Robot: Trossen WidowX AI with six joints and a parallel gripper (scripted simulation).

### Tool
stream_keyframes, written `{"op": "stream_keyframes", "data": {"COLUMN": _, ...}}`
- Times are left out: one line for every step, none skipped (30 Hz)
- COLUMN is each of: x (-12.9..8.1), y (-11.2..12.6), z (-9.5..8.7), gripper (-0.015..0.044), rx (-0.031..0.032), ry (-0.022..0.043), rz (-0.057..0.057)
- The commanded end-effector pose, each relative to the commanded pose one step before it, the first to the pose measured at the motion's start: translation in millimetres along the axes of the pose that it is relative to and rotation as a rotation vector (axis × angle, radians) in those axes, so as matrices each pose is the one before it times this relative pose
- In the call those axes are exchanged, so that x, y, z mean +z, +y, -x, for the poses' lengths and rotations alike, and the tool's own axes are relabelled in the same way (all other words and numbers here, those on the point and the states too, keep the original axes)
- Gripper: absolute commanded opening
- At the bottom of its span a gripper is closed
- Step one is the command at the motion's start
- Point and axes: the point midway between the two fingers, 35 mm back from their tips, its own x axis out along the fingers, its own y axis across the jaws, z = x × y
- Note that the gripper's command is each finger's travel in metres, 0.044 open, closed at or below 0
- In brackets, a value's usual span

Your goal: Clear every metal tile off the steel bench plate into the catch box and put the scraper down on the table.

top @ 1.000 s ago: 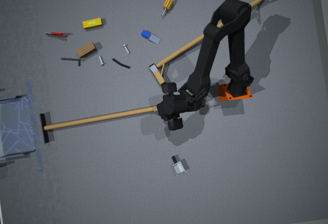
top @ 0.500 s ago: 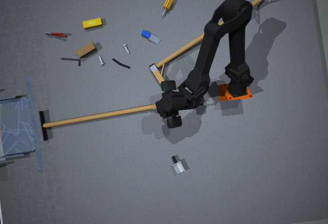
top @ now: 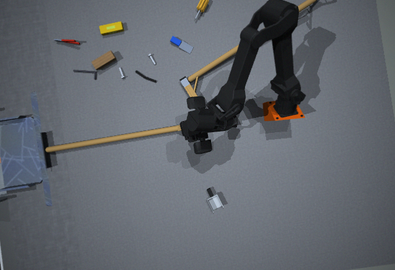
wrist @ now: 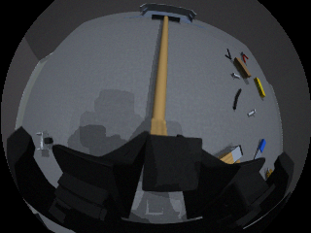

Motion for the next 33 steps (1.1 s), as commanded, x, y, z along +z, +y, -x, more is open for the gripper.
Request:
{"op": "stream_keyframes", "data": {"x": 10.48, "y": -1.67, "z": -2.82, "gripper": 0.0, "rx": -0.00033, "ry": -0.01418, "rz": -0.0083}}
{"op": "stream_keyframes", "data": {"x": 1.22, "y": -0.3, "z": -0.98, "gripper": 0.0, "rx": -0.00038, "ry": -0.0002, "rz": -0.0003}}
{"op": "stream_keyframes", "data": {"x": 1.22, "y": -0.29, "z": -0.98, "gripper": 0.0, "rx": -0.00039, "ry": -0.0002, "rz": -0.0003}}
{"op": "stream_keyframes", "data": {"x": 1.21, "y": -0.27, "z": -0.99, "gripper": 0.0, "rx": -0.0004, "ry": -0.00021, "rz": -0.0003}}
{"op": "stream_keyframes", "data": {"x": 1.21, "y": -0.25, "z": -0.99, "gripper": 0.0, "rx": -0.00041, "ry": -0.00022, "rz": -0.0003}}
{"op": "stream_keyframes", "data": {"x": 1.2, "y": -0.23, "z": -1.0, "gripper": 0.0, "rx": -0.00041, "ry": -0.00022, "rz": -0.0003}}
{"op": "stream_keyframes", "data": {"x": 1.2, "y": -0.21, "z": -1.0, "gripper": 0.0, "rx": -0.00042, "ry": -0.00023, "rz": -0.0003}}
{"op": "stream_keyframes", "data": {"x": 1.19, "y": -0.18, "z": -1.01, "gripper": 0.0, "rx": -0.00043, "ry": -0.00023, "rz": -0.0003}}
{"op": "stream_keyframes", "data": {"x": 1.19, "y": -0.16, "z": -1.01, "gripper": 0.0, "rx": -0.00044, "ry": -0.00024, "rz": -0.0003}}
{"op": "stream_keyframes", "data": {"x": 1.18, "y": -0.12, "z": -1.02, "gripper": 0.0, "rx": -0.00044, "ry": -0.00024, "rz": -0.0003}}
{"op": "stream_keyframes", "data": {"x": 1.18, "y": -0.09, "z": -1.02, "gripper": 0.0, "rx": -0.00045, "ry": -0.00025, "rz": -0.0003}}
{"op": "stream_keyframes", "data": {"x": 1.18, "y": -0.04, "z": -1.03, "gripper": 0.0, "rx": -0.00046, "ry": -0.00025, "rz": -0.0003}}
{"op": "stream_keyframes", "data": {"x": 1.17, "y": 0.02, "z": -1.03, "gripper": 0.0, "rx": -0.00046, "ry": -0.00025, "rz": -0.0003}}
{"op": "stream_keyframes", "data": {"x": 1.17, "y": 0.09, "z": -1.04, "gripper": 0.0, "rx": -0.00046, "ry": -0.00026, "rz": -0.0003}}
{"op": "stream_keyframes", "data": {"x": 1.16, "y": 0.17, "z": -1.04, "gripper": 0.0, "rx": -0.00047, "ry": -0.00026, "rz": -0.0003}}
{"op": "stream_keyframes", "data": {"x": 1.15, "y": 0.27, "z": -1.04, "gripper": 0.0, "rx": -0.00047, "ry": -0.00026, "rz": -0.0003}}
{"op": "stream_keyframes", "data": {"x": 1.14, "y": 0.42, "z": -1.04, "gripper": 0.0, "rx": -0.00046, "ry": -0.00026, "rz": -0.0003}}
{"op": "stream_keyframes", "data": {"x": 0.21, "y": 0.01, "z": -0.15, "gripper": 0.0, "rx": -0.00001, "ry": -0.00001, "rz": 0.0}}
{"op": "stream_keyframes", "data": {"x": 0.4, "y": 0.02, "z": -0.28, "gripper": 0.0, "rx": -0.00001, "ry": -0.00002, "rz": 0.0}}
{"op": "stream_keyframes", "data": {"x": 0.59, "y": 0.03, "z": -0.42, "gripper": 0.0, "rx": -0.00002, "ry": -0.00003, "rz": 0.0}}
{"op": "stream_keyframes", "data": {"x": 0.78, "y": 0.04, "z": -0.56, "gripper": 0.0, "rx": -0.00002, "ry": -0.00004, "rz": 0.0}}
{"op": "stream_keyframes", "data": {"x": 0.98, "y": 0.04, "z": -0.7, "gripper": 0.0, "rx": -0.00003, "ry": -0.00005, "rz": -0.0001}}
{"op": "stream_keyframes", "data": {"x": 1.15, "y": 0.09, "z": -0.82, "gripper": 0.0, "rx": -0.00004, "ry": -0.00006, "rz": -0.0001}}
{"op": "stream_keyframes", "data": {"x": 1.24, "y": 0.1, "z": -0.89, "gripper": 0.0, "rx": -0.00005, "ry": -0.00006, "rz": -0.0001}}
{"op": "stream_keyframes", "data": {"x": 1.25, "y": 0.1, "z": -0.91, "gripper": 0.0, "rx": -0.00005, "ry": -0.00007, "rz": -0.0001}}
{"op": "stream_keyframes", "data": {"x": 1.24, "y": 0.1, "z": -0.91, "gripper": 0.0, "rx": -0.00005, "ry": -0.00007, "rz": -0.0001}}
{"op": "stream_keyframes", "data": {"x": 1.24, "y": 0.09, "z": -0.92, "gripper": 0.0, "rx": -0.00005, "ry": -0.00007, "rz": -0.0001}}
{"op": "stream_keyframes", "data": {"x": 1.24, "y": 0.15, "z": -0.92, "gripper": 0.0, "rx": -0.00005, "ry": -0.00007, "rz": -0.0001}}
{"op": "stream_keyframes", "data": {"x": 1.23, "y": 0.15, "z": -0.92, "gripper": 0.0, "rx": -0.00006, "ry": -0.00008, "rz": -0.0001}}
{"op": "stream_keyframes", "data": {"x": 1.23, "y": 0.15, "z": -0.92, "gripper": 0.0, "rx": -0.00006, "ry": -0.00008, "rz": -0.0001}}
{"op": "stream_keyframes", "data": {"x": 1.16, "y": 0.22, "z": -0.88, "gripper": 0.0, "rx": -0.00006, "ry": -0.00008, "rz": -0.0001}}
{"op": "stream_keyframes", "data": {"x": 1.15, "y": 0.22, "z": -0.88, "gripper": 0.0, "rx": -0.00006, "ry": -0.00008, "rz": -0.0001}}
{"op": "stream_keyframes", "data": {"x": 1.15, "y": 0.22, "z": -0.88, "gripper": 0.0, "rx": -0.00006, "ry": -0.00008, "rz": -0.0001}}
